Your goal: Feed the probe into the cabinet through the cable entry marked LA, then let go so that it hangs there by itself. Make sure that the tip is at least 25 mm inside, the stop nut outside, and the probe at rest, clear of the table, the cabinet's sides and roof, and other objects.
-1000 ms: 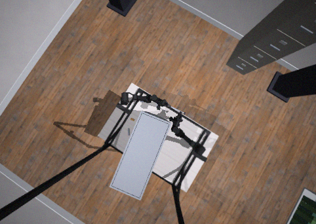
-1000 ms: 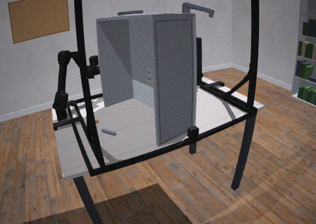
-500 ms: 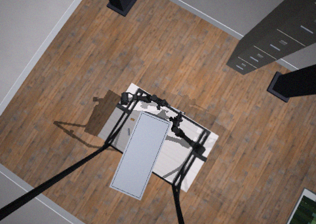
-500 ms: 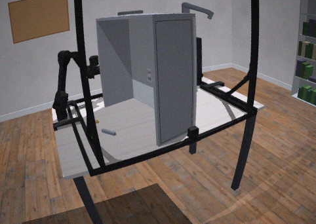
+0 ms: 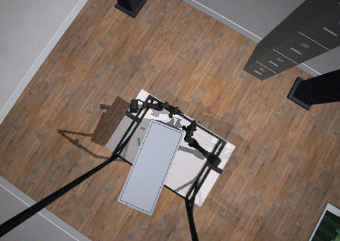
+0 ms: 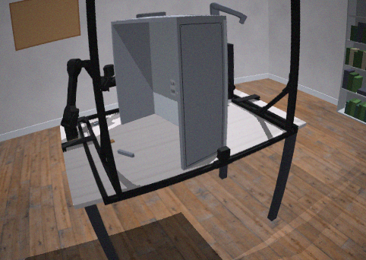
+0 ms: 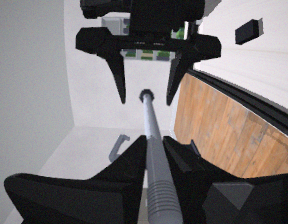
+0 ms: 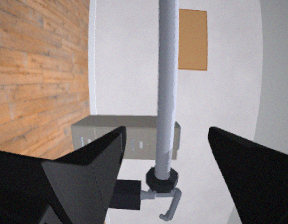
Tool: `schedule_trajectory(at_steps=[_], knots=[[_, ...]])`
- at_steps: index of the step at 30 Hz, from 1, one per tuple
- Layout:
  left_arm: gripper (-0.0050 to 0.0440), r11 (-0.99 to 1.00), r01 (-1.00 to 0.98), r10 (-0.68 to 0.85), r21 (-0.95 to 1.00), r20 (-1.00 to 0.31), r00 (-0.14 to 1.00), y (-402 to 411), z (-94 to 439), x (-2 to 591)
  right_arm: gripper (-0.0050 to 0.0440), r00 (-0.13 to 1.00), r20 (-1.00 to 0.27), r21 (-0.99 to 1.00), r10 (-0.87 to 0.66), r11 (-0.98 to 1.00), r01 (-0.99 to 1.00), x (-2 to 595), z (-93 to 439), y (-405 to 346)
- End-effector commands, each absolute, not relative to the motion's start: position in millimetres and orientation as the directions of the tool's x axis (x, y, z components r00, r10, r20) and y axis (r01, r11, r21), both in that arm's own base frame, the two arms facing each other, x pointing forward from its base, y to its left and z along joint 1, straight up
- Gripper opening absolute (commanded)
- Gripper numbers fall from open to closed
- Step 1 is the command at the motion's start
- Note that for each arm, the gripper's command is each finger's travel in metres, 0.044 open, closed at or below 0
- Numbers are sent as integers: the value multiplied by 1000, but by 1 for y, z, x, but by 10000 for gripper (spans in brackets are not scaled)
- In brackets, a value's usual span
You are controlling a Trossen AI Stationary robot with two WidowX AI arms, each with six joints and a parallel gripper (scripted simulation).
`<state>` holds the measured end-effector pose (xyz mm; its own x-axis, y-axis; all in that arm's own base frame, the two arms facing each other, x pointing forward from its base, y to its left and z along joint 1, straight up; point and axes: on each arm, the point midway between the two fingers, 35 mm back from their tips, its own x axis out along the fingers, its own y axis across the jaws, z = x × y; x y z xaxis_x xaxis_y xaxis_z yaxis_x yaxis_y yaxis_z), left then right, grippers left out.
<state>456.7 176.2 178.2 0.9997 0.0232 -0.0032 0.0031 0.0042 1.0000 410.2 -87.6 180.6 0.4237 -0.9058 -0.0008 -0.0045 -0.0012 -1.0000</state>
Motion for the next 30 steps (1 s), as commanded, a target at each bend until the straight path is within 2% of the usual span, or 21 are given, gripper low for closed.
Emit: schedule_trajectory(at_steps=[1,3,4,16,27,30], knots=[[0,0,0,27,1000,0,1000,177,179,457,384,422,0,-1000,-907,0,0,410,181,-88],[0,0,0,27,1000,0,1000,177,179,457,432,422,0,-1000,-907,0,0,410,181,-88],[0,0,0,27,1000,0,1000,177,179,457,440,422,0,-1000,-907,0,0,410,181,-88],[0,0,0,27,1000,0,1000,177,179,457,440,422,0,-1000,-907,0,0,409,181,-84],[0,0,0,27,1000,0,1000,177,179,457,440,424,-1,-1000,-906,-1,-4,379,181,-19],[0,0,0,27,1000,0,1000,177,179,457,440,423,-3,-1000,-906,-4,-15,393,177,-39]])
